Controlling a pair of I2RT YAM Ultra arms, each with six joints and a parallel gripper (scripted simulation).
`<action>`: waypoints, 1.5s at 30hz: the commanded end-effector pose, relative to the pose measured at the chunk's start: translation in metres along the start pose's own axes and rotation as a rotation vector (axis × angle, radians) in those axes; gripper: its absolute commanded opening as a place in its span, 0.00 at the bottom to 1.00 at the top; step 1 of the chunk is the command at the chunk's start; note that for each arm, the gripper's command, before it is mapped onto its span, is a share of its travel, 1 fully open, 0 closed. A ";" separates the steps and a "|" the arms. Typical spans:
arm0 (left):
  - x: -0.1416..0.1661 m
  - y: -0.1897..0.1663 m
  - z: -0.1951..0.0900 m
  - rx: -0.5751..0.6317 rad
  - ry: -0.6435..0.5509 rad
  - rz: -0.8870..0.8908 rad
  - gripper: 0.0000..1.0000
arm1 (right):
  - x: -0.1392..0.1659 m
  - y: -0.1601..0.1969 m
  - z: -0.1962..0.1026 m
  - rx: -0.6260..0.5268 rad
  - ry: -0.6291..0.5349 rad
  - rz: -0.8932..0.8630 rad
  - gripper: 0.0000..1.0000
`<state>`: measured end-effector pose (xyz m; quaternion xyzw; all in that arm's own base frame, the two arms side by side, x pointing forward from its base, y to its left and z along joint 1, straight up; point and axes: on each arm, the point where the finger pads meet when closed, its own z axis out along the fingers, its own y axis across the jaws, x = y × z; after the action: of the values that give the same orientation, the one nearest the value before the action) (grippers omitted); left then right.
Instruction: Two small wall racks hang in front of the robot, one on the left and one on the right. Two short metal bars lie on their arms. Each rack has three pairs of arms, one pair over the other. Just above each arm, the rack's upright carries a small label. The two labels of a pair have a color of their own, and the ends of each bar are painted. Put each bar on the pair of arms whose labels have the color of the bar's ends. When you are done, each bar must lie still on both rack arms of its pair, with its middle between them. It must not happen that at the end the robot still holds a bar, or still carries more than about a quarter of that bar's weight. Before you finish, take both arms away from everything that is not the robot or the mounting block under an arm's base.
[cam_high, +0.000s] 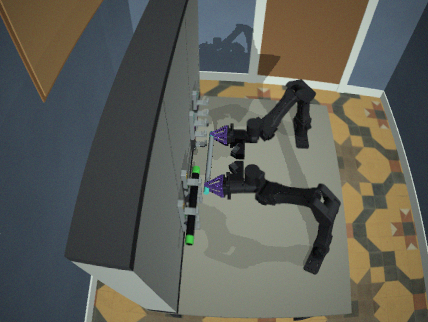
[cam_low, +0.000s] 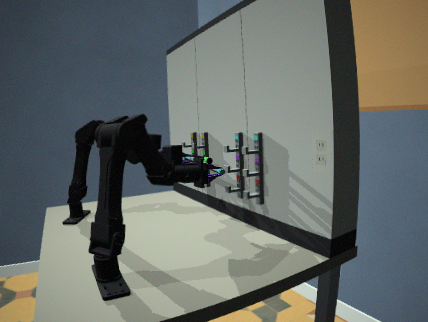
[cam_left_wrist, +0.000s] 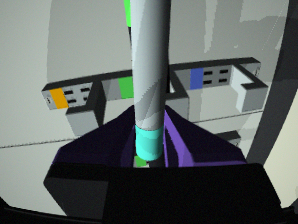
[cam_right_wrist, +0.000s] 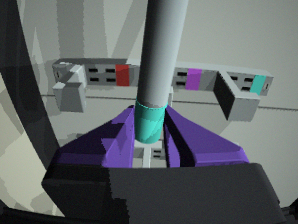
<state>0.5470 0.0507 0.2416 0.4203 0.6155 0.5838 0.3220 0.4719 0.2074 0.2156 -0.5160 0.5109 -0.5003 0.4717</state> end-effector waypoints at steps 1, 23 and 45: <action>-0.006 0.035 -0.003 -0.112 -0.008 -0.094 0.00 | -0.001 -0.030 0.000 0.054 -0.010 0.033 0.00; -0.005 0.030 -0.005 -0.112 -0.008 -0.094 0.00 | 0.000 -0.030 0.000 0.054 -0.008 0.033 0.00; -0.002 0.010 -0.004 -0.112 -0.008 -0.094 0.19 | 0.000 -0.030 0.000 0.054 -0.008 0.033 0.00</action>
<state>0.5443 0.0512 0.2349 0.4105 0.6125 0.5885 0.3317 0.4719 0.2083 0.2147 -0.5214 0.5069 -0.5007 0.4695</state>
